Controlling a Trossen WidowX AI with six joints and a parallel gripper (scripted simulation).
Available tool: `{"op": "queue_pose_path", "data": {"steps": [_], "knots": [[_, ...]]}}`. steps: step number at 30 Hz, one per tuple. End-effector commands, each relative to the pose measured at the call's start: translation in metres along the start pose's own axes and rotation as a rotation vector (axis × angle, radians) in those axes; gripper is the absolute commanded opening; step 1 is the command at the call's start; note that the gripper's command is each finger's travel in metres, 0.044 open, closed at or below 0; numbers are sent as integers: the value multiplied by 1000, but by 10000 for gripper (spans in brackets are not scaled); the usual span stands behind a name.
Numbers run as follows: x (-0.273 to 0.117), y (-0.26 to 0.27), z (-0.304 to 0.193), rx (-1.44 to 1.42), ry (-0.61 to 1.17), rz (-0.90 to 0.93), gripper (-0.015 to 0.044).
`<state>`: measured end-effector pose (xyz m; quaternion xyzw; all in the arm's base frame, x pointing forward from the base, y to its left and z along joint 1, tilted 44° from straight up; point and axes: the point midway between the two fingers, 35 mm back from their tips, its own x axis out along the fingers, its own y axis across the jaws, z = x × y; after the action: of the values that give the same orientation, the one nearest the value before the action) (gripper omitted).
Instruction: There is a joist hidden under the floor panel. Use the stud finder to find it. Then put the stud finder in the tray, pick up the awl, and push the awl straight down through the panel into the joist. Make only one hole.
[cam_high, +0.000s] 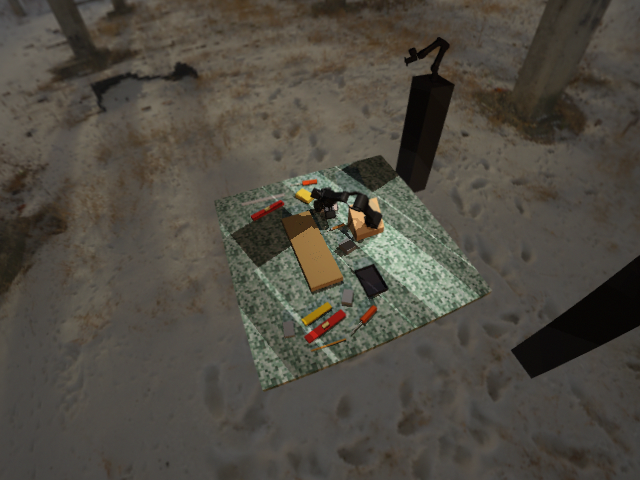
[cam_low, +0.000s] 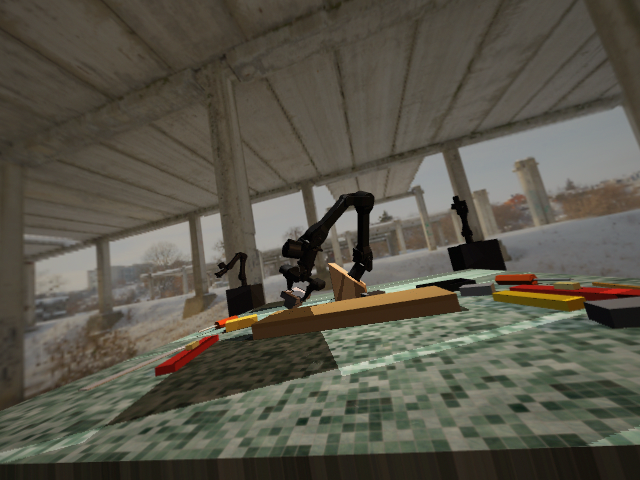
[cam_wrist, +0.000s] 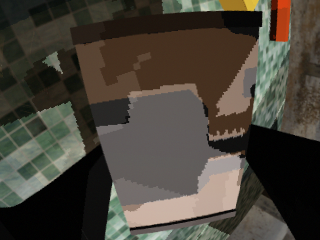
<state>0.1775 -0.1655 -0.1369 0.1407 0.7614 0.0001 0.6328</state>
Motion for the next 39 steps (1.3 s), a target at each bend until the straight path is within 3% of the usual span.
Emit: {"op": "queue_pose_path", "data": {"steps": [1, 39], "knots": [[-1, 0, 0, 6, 1, -37, 0], [6, 12, 0, 25, -5, -294, 0]]}}
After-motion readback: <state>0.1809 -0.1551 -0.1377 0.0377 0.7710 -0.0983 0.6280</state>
